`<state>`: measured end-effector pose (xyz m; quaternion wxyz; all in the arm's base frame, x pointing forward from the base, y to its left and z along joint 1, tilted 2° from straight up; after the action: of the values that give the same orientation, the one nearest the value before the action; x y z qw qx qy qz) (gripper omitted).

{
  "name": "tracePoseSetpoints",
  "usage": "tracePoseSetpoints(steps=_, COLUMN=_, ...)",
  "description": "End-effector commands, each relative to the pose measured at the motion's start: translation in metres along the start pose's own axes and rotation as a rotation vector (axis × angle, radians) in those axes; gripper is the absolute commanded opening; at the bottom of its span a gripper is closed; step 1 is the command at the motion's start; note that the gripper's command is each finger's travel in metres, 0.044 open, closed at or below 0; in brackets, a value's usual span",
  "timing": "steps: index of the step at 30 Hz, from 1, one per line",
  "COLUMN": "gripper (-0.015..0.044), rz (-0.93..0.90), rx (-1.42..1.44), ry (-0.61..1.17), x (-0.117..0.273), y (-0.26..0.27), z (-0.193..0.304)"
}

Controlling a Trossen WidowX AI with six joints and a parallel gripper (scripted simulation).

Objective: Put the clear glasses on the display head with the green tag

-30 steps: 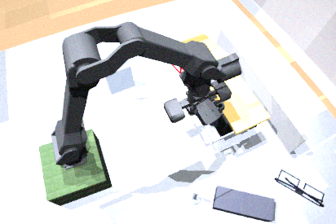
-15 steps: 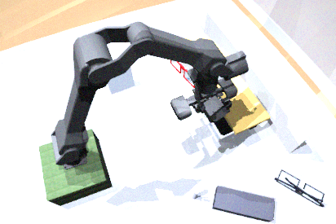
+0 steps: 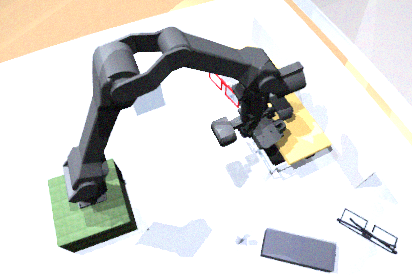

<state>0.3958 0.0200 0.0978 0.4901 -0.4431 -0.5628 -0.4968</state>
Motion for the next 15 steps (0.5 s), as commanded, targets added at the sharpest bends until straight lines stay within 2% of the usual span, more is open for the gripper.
tracePoseSetpoints(steps=1, gripper=0.0, rz=-0.002, rx=-0.002, ry=0.003, x=-0.0009, y=0.0, z=0.0003)
tracePoseSetpoints(steps=13, gripper=0.0, rz=-0.002, rx=-0.002, ry=0.003, x=-0.0058, y=-0.0001, z=0.0004)
tracePoseSetpoints(steps=15, gripper=0.0052, rz=-0.001, rx=0.0, ry=0.0, x=-0.0044, y=0.0, z=0.0001)
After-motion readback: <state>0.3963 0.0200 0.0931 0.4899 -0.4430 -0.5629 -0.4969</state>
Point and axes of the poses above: the point midway between the two fingers, 35 mm back from their tips, its own x axis back along the fingers, its own y axis across the jaws, z = x × y, the point moved 6 cm from there along x, back along the fingers, and after that the axes turned 2 degrees about x, right-handed, at the moved point
